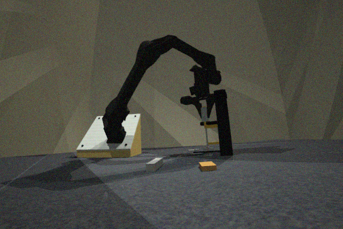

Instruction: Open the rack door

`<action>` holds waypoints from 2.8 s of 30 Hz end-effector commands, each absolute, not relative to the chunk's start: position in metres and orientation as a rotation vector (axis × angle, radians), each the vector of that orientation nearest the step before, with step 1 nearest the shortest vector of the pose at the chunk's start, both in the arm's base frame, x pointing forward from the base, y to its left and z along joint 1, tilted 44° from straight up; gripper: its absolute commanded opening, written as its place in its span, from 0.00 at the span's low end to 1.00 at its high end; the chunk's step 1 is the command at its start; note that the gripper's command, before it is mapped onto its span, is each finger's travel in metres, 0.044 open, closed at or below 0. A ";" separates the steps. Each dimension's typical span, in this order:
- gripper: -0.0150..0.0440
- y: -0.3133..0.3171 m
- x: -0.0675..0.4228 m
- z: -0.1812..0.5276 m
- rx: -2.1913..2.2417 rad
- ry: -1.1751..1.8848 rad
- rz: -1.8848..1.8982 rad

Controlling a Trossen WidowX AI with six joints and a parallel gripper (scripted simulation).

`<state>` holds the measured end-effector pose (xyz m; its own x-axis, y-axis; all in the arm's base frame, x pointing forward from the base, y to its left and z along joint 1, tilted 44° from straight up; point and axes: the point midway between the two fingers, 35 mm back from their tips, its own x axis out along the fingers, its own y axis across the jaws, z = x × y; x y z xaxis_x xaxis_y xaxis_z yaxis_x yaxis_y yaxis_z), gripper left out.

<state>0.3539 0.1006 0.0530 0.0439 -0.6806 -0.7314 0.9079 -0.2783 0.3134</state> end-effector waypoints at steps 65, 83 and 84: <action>0.28 0.046 0.239 0.095 -0.014 1.125 -1.042; 0.28 0.015 0.221 0.124 -0.253 1.271 -0.869; 0.28 0.014 0.220 0.125 -0.265 1.278 -0.859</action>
